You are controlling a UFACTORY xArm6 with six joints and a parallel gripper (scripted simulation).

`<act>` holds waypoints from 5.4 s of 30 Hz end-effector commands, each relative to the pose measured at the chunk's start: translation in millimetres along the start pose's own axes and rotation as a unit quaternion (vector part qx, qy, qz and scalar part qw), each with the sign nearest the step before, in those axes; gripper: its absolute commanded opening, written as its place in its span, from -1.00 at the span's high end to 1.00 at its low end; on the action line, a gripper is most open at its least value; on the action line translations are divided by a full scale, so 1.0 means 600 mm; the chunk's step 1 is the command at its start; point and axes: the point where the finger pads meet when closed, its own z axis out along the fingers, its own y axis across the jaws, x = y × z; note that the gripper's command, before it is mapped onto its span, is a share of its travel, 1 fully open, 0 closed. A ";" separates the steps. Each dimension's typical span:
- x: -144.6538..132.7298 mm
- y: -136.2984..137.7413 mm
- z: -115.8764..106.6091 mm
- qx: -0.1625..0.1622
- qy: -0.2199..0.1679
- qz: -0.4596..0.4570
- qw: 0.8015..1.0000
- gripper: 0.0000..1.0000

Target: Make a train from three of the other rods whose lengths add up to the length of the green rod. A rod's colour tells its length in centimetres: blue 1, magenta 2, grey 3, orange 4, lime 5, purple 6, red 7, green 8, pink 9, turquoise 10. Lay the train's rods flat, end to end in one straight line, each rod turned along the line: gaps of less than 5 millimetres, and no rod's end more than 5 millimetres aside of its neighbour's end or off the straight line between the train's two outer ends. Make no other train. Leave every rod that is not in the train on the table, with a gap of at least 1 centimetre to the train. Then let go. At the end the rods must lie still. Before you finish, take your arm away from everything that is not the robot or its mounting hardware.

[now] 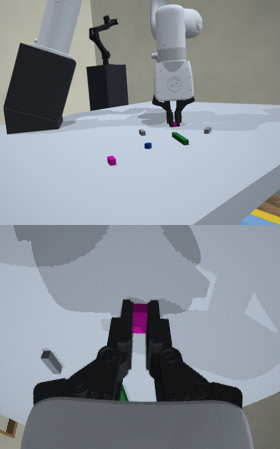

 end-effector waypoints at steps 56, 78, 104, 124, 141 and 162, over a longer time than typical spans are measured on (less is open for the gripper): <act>-0.001 0.001 -0.097 -0.001 -0.001 0.000 1.000 0.51; -0.001 0.001 -0.151 -0.001 -0.001 0.000 1.000 -1.00; -0.008 -0.006 -0.148 0.000 0.000 0.074 0.997 -1.00; -0.045 -0.051 -0.135 0.004 0.000 0.485 0.875 -1.00; -0.072 -0.087 -0.126 0.004 -0.002 0.753 0.658 -1.00; -0.099 -0.130 -0.115 0.001 -0.001 0.952 0.307 -1.00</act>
